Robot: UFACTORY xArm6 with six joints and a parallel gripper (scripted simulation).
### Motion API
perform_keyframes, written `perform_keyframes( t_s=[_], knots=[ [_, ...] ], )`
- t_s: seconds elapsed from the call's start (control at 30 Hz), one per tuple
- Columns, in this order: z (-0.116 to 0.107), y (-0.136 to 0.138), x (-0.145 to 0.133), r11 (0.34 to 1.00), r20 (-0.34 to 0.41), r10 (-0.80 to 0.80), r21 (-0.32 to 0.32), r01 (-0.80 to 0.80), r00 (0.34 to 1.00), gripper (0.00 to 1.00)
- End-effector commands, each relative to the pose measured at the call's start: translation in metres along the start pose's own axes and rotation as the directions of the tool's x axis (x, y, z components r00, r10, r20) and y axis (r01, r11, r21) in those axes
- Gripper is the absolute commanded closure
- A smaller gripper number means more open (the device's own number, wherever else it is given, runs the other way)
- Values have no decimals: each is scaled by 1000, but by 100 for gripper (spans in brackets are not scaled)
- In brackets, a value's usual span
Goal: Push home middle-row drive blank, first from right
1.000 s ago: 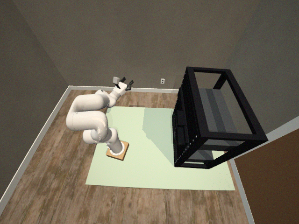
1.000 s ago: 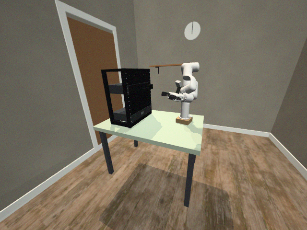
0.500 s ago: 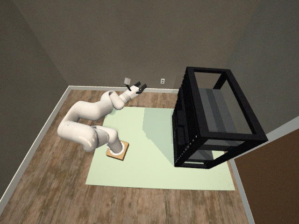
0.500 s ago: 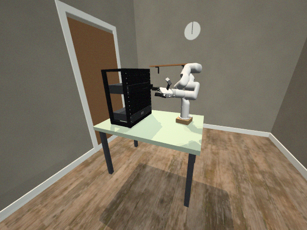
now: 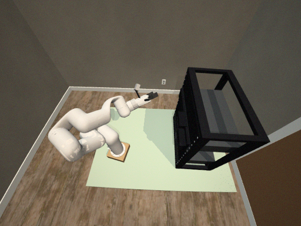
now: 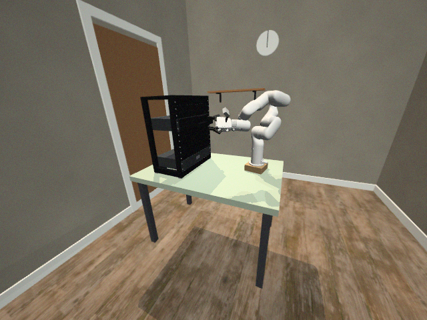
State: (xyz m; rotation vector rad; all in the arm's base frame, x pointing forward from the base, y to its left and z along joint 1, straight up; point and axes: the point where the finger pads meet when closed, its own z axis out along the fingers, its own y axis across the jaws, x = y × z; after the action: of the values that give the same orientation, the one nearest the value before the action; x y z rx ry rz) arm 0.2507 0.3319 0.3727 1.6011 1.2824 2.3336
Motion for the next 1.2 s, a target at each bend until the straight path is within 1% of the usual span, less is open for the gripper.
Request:
perform_keyframes(
  t_s=[0.0, 0.03, 0.2, 0.23, 0.37, 0.53, 0.6, 0.83, 1.03, 1.1, 1.17],
  knots=[
    [-3, 32, -22, 995, 54, -99, -16, 100, 994, 0],
    [-3, 32, -22, 995, 54, -99, -16, 100, 994, 0],
    [-13, 72, -55, 966, 144, -244, -50, 253, 959, 0],
    [-13, 72, -55, 966, 144, -244, -50, 253, 959, 0],
    [-26, 99, -78, 928, 219, -347, -57, 367, 912, 0],
    [-45, 127, -103, 870, 308, -456, -44, 492, 835, 0],
    [-45, 127, -103, 870, 308, -456, -44, 492, 835, 0],
    [-71, 155, -131, 783, 410, -568, 2, 622, 714, 0],
    [-91, 170, -147, 720, 471, -628, 50, 692, 619, 0],
    [-96, 174, -151, 703, 486, -643, 65, 709, 592, 0],
    [-96, 174, -151, 703, 486, -643, 65, 709, 592, 0]
  ],
)
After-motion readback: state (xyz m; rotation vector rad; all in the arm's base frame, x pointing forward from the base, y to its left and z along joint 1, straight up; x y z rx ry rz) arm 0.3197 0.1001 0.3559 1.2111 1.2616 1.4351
